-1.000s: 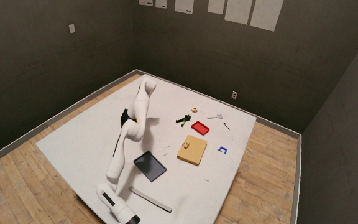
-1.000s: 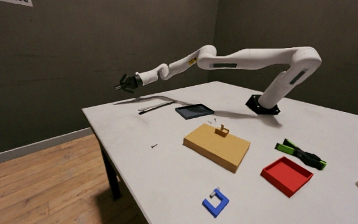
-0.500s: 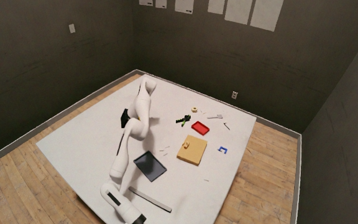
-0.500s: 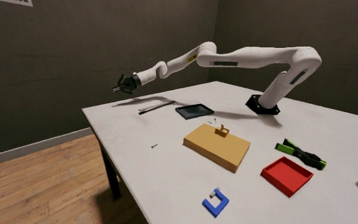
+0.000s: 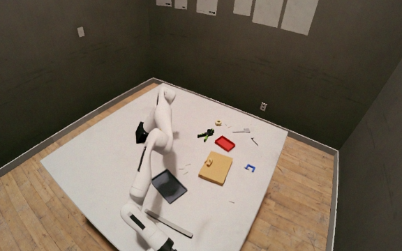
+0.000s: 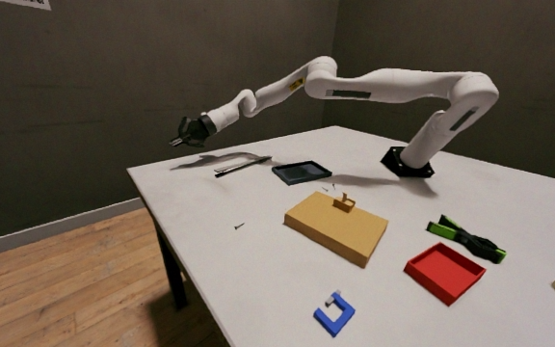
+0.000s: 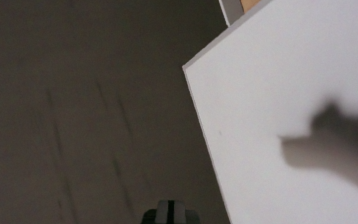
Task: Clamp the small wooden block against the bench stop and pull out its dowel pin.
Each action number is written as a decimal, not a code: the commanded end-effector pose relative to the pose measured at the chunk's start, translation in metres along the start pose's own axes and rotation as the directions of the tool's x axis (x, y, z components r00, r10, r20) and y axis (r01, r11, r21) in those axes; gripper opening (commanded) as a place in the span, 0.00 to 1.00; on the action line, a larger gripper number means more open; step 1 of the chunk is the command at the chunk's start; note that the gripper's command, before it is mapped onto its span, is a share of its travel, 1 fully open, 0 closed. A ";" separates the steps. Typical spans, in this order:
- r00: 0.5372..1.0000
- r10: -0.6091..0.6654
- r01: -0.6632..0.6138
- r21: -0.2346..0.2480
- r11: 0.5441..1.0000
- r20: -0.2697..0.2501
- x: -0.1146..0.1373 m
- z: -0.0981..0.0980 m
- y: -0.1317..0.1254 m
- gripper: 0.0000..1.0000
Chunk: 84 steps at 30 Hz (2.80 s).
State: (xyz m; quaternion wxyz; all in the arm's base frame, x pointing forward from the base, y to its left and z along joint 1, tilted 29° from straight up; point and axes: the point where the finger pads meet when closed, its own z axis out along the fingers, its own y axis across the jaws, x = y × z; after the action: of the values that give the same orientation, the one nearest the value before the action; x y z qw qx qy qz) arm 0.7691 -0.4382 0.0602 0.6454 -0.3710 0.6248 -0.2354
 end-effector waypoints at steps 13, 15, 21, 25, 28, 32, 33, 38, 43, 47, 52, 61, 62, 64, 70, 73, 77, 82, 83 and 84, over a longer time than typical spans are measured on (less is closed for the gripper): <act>0.997 0.078 -0.075 -0.121 0.990 0.018 -0.056 0.021 -0.002 0.10; 0.996 0.092 -0.088 -0.144 0.986 0.019 -0.066 0.025 0.000 0.10; 0.991 0.135 -0.129 -0.207 0.970 0.012 -0.094 0.032 0.003 0.10; 0.986 0.164 -0.159 -0.250 0.955 0.001 -0.113 0.035 0.006 0.10; 0.984 0.179 -0.174 -0.271 0.947 -0.006 -0.123 0.036 0.007 0.10; 0.979 0.201 -0.198 -0.299 0.933 -0.021 -0.135 0.035 0.007 0.10; 0.978 0.208 -0.205 -0.311 0.928 -0.025 -0.141 0.036 0.009 0.10; 0.969 0.243 -0.245 -0.362 0.899 -0.053 -0.167 0.036 0.013 0.10; 0.957 0.275 -0.288 -0.407 0.867 -0.090 -0.193 0.033 0.016 0.10; 0.952 0.288 -0.306 -0.424 0.853 -0.107 -0.202 0.031 0.017 0.10; 0.937 0.315 -0.349 -0.462 0.815 -0.152 -0.229 0.025 0.021 0.10; 0.902 0.354 -0.431 -0.515 0.741 -0.246 -0.275 0.009 0.030 0.10; 0.902 0.354 -0.431 -0.515 0.741 -0.246 -0.275 0.009 0.030 0.10; 0.898 0.357 -0.440 -0.519 0.733 -0.257 -0.280 0.006 0.030 0.10; 0.868 0.373 -0.495 -0.538 0.682 -0.326 -0.310 -0.009 0.036 0.10; 0.852 0.379 -0.523 -0.543 0.657 -0.362 -0.324 -0.018 0.039 0.10; 0.828 0.384 -0.559 -0.545 0.625 -0.409 -0.342 -0.030 0.043 0.10; 0.809 0.386 -0.585 -0.544 0.602 -0.444 -0.355 -0.041 0.046 0.10; 0.809 0.386 -0.585 -0.544 0.602 -0.444 -0.355 -0.041 0.046 0.10; 0.809 0.386 -0.585 -0.544 0.602 -0.444 -0.355 -0.041 0.046 0.10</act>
State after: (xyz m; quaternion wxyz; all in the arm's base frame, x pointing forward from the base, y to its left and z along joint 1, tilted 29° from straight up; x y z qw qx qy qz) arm 0.6881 -0.1536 0.2409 0.4174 -0.3490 0.8285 0.1327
